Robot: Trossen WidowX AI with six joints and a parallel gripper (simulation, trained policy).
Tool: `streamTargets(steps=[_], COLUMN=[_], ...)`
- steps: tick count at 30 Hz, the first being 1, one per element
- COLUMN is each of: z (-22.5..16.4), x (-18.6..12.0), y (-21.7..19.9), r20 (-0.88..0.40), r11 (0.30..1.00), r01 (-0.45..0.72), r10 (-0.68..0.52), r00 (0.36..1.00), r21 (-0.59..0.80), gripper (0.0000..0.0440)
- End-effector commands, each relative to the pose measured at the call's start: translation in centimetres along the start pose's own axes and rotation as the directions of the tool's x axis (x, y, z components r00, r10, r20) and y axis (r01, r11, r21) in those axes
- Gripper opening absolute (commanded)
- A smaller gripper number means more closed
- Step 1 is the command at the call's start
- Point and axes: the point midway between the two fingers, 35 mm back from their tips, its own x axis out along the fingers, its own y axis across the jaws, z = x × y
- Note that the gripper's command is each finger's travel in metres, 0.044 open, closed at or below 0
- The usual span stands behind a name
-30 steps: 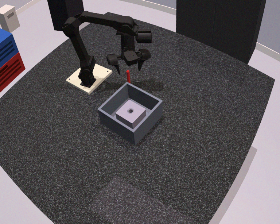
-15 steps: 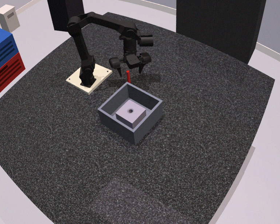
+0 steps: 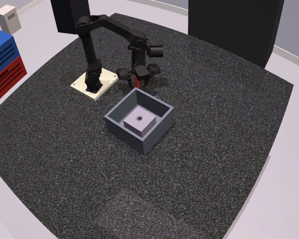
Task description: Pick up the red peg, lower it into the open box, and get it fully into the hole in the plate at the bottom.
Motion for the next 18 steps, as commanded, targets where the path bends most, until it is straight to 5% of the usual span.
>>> streamTargets(steps=[1, 9, 18], z=[-0.2, -0.2, 2.8], x=[0.6, 1.1, -2.2], y=[-0.2, -0.8, -1.3], r20=[-0.013, -0.024, 0.085], r11=[1.000, 0.998, 0.999], r01=[0.020, 0.065, 0.047], r10=[-0.020, -0.065, -0.047], r00=[1.000, 0.998, 0.995], r21=[-0.006, 0.003, 0.006], gripper=[0.0187, 0.0000, 0.0000])
